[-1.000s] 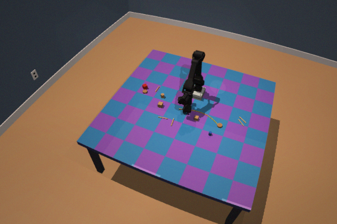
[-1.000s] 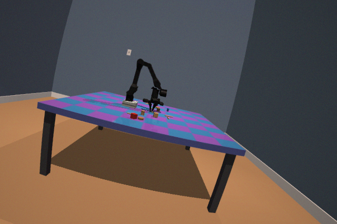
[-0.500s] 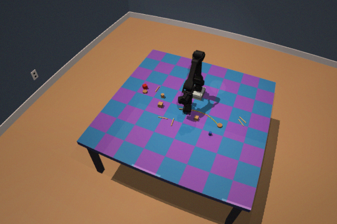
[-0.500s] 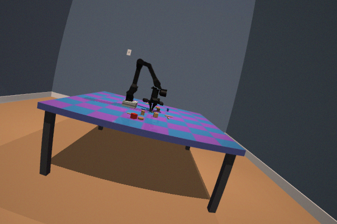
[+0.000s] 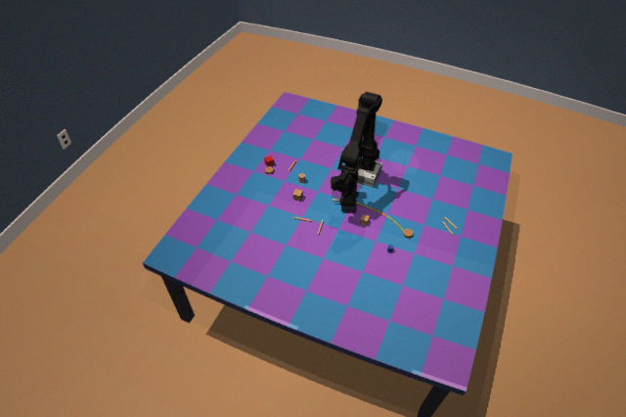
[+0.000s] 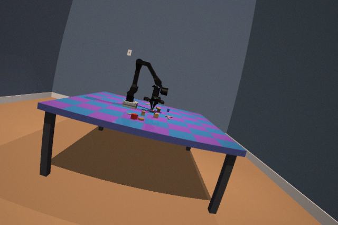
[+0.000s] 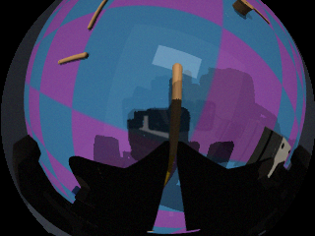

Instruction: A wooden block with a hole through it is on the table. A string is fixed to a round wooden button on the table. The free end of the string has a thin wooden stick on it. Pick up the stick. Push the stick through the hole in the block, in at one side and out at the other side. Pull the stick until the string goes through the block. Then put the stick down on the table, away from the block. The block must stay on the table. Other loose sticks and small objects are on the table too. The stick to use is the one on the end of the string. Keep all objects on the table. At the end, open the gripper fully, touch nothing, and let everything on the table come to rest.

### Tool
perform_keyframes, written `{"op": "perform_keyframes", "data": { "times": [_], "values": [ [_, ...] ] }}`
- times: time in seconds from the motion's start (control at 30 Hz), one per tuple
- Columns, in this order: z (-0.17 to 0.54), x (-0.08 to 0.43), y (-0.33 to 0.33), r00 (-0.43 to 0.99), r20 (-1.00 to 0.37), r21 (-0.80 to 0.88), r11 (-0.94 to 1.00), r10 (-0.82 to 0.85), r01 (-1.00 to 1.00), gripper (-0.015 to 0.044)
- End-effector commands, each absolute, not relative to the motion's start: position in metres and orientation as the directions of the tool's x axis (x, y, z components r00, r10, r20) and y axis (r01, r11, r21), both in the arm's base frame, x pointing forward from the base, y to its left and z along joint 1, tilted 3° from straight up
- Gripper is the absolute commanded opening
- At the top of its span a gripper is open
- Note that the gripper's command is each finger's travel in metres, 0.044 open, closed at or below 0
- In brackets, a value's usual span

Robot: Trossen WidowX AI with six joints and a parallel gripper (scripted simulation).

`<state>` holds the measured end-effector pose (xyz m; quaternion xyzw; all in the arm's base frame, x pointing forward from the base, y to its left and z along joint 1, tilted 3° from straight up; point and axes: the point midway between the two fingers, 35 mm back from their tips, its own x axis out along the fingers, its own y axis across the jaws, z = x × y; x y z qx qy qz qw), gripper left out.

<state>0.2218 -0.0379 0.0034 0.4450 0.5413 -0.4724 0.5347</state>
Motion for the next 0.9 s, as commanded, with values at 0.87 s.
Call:
{"op": "perform_keyframes", "data": {
  "times": [0.87],
  "values": [
    [0.044, 0.225, -0.037, -0.021, -0.999, -0.024, 0.155, -0.025, 0.988, 0.0]
  ]
}}
